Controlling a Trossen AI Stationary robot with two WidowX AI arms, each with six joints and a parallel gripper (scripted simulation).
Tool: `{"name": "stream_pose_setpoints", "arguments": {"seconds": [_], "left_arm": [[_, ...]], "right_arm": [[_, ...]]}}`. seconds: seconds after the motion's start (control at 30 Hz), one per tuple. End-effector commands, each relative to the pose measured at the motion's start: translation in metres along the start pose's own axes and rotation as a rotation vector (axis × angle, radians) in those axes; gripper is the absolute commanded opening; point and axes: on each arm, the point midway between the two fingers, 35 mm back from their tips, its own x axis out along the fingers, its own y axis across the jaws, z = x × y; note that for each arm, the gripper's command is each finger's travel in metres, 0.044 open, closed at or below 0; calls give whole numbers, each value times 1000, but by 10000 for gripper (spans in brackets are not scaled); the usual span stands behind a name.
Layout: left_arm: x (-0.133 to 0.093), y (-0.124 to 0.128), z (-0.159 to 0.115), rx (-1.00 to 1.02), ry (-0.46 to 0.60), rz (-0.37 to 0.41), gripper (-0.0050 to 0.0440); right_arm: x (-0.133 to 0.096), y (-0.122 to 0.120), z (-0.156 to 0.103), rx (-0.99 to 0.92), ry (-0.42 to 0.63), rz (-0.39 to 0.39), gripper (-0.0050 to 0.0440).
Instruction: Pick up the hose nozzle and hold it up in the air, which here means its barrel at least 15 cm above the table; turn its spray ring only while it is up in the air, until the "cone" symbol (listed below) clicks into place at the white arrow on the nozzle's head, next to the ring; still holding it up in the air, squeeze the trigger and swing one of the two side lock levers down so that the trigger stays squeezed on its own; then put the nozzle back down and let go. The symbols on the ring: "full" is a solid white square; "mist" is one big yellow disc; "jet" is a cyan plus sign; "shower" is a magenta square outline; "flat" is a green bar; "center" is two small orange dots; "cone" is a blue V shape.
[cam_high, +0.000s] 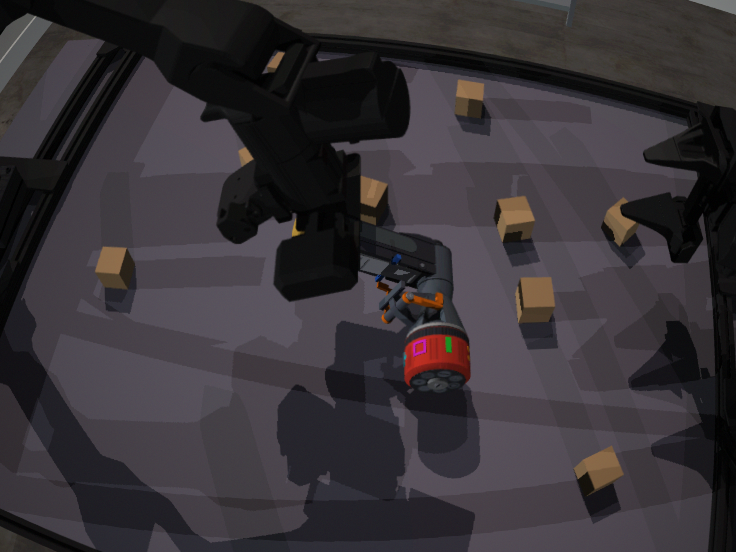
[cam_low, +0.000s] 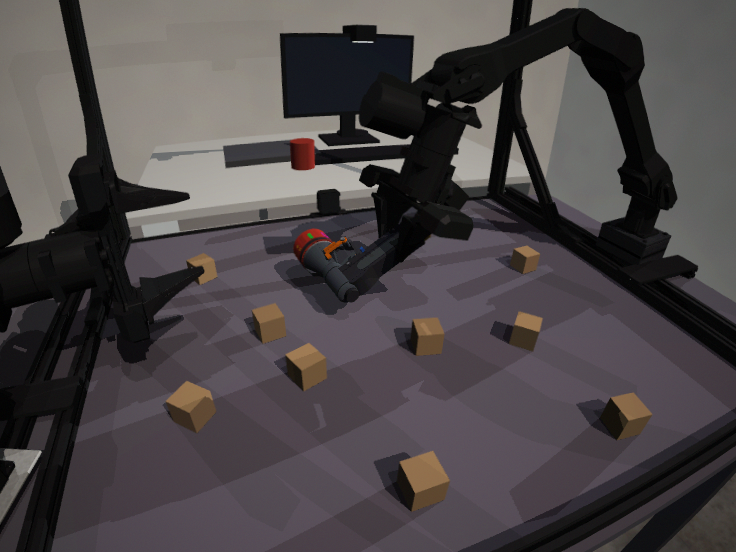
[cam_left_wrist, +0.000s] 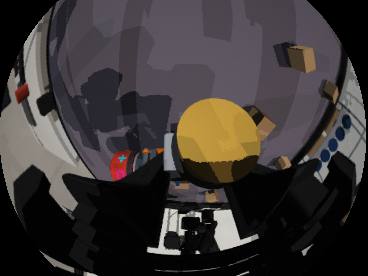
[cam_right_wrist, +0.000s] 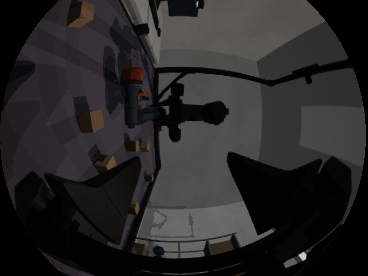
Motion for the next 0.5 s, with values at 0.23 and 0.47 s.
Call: {"name": "stream_pose_setpoints", "arguments": {"seconds": [0.23, 0.47], "left_arm": [[-34, 10, 12, 7, -89, -10, 0], [-52, 13, 30, 14, -186, -32, 0]], "right_arm": [[0, 0, 0, -3, 0, 1, 400], [0, 0, 0, -3, 0, 1, 400]]}}
